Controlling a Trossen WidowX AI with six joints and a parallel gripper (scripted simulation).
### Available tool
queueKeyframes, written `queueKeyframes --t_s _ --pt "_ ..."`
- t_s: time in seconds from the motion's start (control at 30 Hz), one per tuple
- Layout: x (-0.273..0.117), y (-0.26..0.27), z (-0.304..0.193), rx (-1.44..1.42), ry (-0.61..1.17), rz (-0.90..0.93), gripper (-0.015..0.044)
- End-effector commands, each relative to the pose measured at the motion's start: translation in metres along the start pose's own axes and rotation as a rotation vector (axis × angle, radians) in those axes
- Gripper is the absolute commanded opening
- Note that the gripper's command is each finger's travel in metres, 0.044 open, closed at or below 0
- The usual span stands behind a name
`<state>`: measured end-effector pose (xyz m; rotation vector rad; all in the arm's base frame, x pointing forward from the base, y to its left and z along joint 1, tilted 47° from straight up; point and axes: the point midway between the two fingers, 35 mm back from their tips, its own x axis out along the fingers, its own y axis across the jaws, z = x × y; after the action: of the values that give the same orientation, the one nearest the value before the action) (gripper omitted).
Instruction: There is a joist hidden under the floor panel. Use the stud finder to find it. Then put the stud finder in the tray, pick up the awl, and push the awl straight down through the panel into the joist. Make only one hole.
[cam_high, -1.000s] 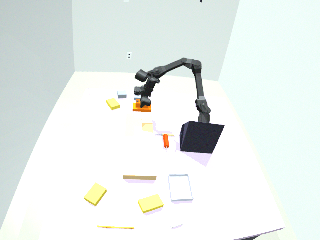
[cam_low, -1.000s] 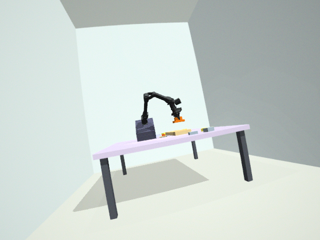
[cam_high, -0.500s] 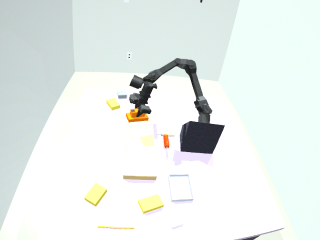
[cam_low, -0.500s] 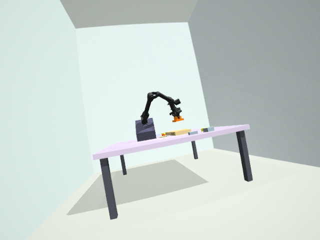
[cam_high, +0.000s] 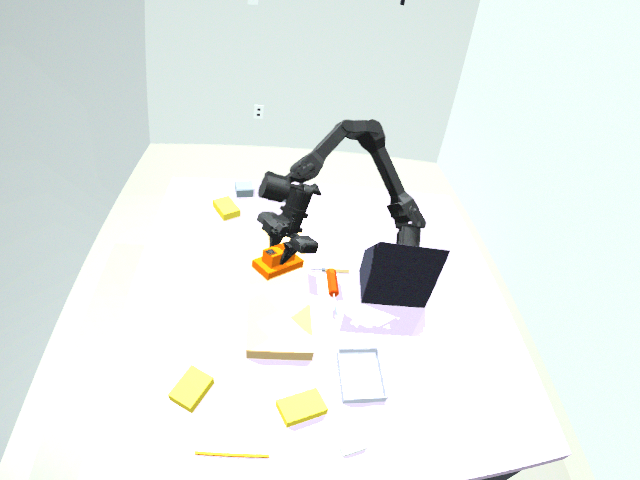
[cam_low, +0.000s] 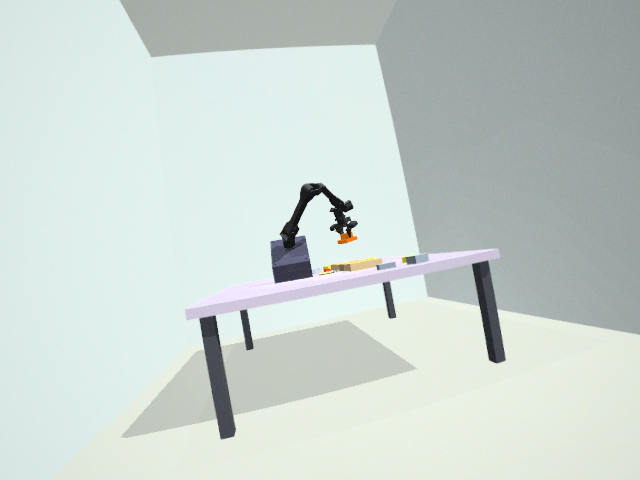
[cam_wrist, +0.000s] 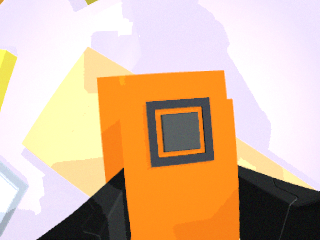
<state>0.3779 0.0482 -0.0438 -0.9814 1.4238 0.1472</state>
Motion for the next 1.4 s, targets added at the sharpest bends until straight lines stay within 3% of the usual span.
queueKeyframes --t_s 0.0,0.57,1.1,1.37 --pt "0.002 0.038 0.018 -0.096 -0.021 0.036 0.0000" --pt "0.027 0.193 0.023 -0.466 0.011 0.163 0.0000" --pt "0.059 0.313 -0.032 -0.795 0.104 0.235 0.0000" --pt "0.070 0.339 -0.055 -0.881 0.140 0.245 0.0000"
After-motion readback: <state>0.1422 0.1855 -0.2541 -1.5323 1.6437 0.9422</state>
